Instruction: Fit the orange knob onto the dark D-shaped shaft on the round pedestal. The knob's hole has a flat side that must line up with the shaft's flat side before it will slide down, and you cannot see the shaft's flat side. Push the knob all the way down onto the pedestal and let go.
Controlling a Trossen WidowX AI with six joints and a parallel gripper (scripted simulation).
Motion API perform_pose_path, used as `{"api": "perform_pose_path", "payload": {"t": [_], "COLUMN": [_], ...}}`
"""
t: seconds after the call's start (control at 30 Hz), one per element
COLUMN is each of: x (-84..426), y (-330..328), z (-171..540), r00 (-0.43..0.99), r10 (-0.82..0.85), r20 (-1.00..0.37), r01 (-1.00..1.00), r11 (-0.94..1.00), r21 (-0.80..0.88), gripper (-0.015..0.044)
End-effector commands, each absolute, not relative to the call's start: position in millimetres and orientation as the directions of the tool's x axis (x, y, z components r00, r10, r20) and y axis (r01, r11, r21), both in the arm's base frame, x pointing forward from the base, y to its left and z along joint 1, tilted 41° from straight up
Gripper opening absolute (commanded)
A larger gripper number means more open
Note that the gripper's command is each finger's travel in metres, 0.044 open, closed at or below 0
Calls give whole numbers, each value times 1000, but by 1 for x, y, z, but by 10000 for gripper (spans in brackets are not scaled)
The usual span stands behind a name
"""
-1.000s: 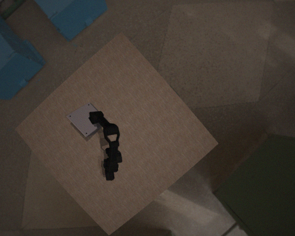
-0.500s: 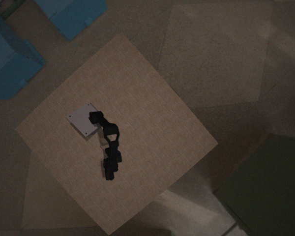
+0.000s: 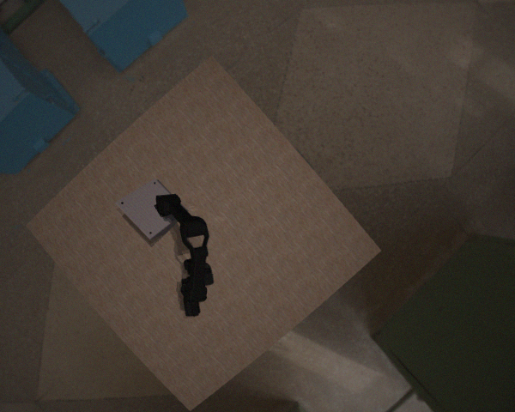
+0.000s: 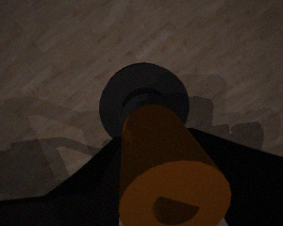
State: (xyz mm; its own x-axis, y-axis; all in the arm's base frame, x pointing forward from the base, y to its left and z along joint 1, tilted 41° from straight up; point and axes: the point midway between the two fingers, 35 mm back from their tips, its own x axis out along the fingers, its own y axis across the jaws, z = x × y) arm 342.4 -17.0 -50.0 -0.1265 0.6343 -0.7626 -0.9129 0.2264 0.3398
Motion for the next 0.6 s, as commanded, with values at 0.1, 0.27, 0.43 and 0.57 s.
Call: {"api": "perform_pose_path", "payload": {"t": [0.1,0.27,0.43,0.57], "x": [347,346,344,343], "y": [-17,-17,-17,-17], "z": [-49,-49,-49,-50], "r00": [-121,-121,-121,-121], "r10": [631,631,631,631], "r20": [-766,-766,-766,-766], "r01": [-916,-916,-916,-916], "r11": [227,227,227,227], "r21": [331,331,331,331], "gripper": [0,0,0,0]}}
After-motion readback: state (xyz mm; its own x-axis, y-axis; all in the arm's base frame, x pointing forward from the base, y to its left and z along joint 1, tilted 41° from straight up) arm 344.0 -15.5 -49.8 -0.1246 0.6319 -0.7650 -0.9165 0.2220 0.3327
